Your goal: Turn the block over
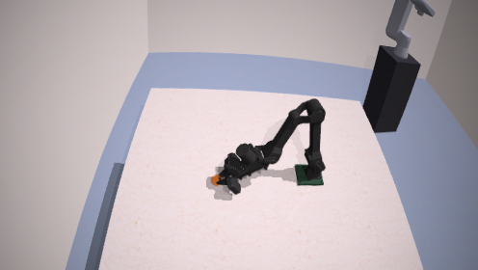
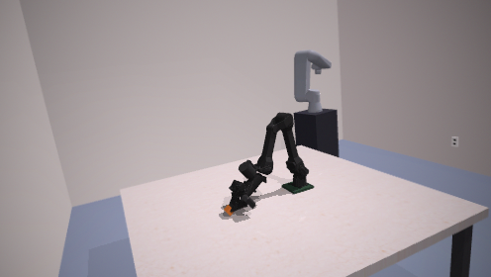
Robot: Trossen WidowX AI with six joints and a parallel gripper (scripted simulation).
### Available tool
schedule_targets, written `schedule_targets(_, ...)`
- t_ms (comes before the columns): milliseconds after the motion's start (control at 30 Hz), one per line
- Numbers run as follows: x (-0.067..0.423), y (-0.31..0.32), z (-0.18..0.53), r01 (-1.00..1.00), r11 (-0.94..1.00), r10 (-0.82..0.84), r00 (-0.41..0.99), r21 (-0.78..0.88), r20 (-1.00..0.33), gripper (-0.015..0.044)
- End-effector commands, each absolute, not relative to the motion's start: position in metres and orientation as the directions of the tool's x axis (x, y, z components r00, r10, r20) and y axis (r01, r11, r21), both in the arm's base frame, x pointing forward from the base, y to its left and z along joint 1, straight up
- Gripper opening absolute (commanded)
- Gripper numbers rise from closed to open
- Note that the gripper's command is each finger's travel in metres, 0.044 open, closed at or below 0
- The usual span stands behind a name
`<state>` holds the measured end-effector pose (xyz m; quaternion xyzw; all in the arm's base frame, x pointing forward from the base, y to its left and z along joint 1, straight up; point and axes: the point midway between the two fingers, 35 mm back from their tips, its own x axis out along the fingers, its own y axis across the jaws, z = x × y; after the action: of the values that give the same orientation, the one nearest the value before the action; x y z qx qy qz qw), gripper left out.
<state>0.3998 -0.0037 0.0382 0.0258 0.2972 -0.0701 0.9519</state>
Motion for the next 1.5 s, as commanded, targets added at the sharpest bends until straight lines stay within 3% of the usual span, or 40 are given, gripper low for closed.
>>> schedule_targets(0, 0.3947, -0.0048, 0.0352, 0.154, 0.988, -0.13, 0.839, 0.001, -0.528, 0.0)
schedule_targets(733, 0.3891, -0.005, 0.0359, 0.156, 0.988, -0.137, 0.878, 0.004, -0.459, 0.0)
schedule_targets(1267, 0.3891, -0.005, 0.0359, 0.156, 0.988, -0.137, 0.878, 0.004, -0.459, 0.042)
schedule_targets(1467, 0.3891, -0.005, 0.0359, 0.156, 0.988, -0.137, 0.878, 0.004, -0.459, 0.044)
